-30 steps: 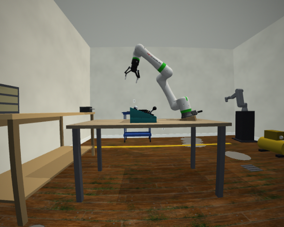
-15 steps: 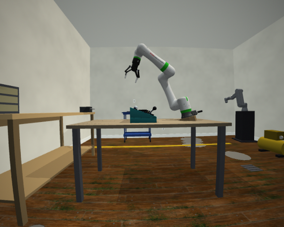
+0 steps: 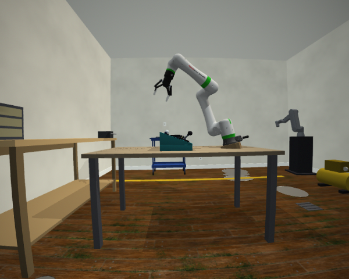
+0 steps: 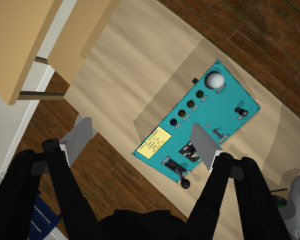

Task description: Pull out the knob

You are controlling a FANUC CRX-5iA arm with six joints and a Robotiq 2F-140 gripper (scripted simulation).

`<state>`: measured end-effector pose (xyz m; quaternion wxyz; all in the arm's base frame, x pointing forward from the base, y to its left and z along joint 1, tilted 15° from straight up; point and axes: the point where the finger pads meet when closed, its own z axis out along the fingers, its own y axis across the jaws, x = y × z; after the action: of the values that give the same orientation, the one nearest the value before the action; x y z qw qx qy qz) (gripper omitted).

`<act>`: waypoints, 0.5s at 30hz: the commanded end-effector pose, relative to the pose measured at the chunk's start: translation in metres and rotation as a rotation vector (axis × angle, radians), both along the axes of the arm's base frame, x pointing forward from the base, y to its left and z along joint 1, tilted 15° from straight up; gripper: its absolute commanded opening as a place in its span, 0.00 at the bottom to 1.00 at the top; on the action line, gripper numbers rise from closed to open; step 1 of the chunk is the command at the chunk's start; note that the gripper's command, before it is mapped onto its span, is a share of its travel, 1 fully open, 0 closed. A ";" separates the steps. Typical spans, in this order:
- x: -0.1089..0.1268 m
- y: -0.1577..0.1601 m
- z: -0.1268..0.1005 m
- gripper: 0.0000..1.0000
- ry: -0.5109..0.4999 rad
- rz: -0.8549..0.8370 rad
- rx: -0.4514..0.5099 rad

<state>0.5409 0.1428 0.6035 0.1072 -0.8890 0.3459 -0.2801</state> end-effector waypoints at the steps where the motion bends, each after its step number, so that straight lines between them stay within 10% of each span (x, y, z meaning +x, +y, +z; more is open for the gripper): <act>1: -0.005 0.011 -0.002 1.00 -0.053 0.047 -0.029; 15: -0.022 0.032 -0.013 1.00 -0.128 0.145 -0.090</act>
<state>0.5305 0.1617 0.5980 0.1085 -0.8948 0.2969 -0.3152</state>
